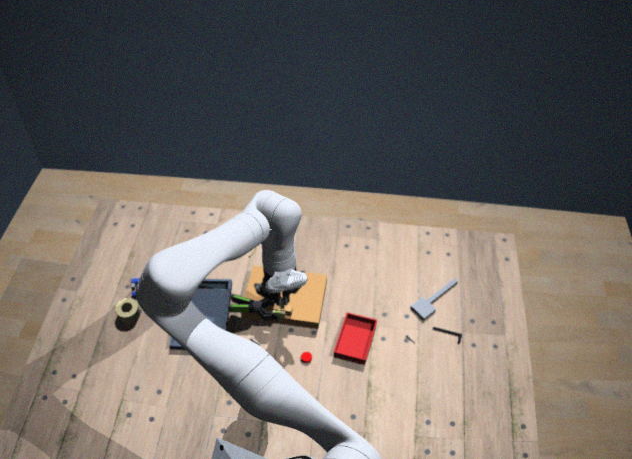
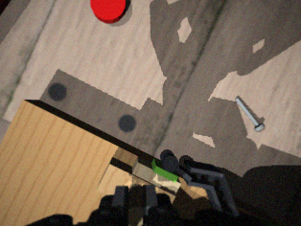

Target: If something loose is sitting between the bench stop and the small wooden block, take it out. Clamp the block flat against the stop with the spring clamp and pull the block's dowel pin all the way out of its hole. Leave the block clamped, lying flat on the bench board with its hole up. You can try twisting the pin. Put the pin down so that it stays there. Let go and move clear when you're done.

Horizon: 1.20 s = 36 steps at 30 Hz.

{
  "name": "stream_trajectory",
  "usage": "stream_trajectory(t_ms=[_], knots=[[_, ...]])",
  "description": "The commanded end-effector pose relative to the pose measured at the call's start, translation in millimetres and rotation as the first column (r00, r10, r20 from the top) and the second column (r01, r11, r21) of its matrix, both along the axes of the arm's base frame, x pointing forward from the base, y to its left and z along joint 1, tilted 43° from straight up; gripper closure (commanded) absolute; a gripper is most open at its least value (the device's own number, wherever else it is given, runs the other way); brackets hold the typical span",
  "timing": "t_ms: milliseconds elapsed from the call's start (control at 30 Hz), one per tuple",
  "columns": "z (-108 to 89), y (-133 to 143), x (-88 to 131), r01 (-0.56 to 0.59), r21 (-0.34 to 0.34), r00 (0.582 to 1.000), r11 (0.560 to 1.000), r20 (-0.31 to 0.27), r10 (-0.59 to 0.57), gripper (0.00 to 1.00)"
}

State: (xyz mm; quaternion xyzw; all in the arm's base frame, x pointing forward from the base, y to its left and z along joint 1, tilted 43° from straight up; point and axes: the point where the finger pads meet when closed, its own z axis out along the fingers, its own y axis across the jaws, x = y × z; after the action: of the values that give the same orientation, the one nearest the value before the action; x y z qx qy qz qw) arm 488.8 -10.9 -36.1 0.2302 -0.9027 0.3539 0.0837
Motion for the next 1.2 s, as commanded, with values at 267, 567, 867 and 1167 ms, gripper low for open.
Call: stream_trajectory(t_ms=[267, 567, 867, 1167], knots=[[0.7, 1.0, 0.5, -0.057, 0.001, 0.997, 0.998, -0.049, 0.057, 0.90], [0.8, 1.1, 0.5, -0.107, 0.004, 0.990, 0.994, -0.095, 0.107, 0.90], [1.0, 1.3, 0.5, -0.154, 0.009, 0.978, 0.988, -0.139, 0.154, 0.90], [1.2, 1.4, 0.5, -0.112, 0.005, 0.989, 0.994, -0.100, 0.112, 0.90]])
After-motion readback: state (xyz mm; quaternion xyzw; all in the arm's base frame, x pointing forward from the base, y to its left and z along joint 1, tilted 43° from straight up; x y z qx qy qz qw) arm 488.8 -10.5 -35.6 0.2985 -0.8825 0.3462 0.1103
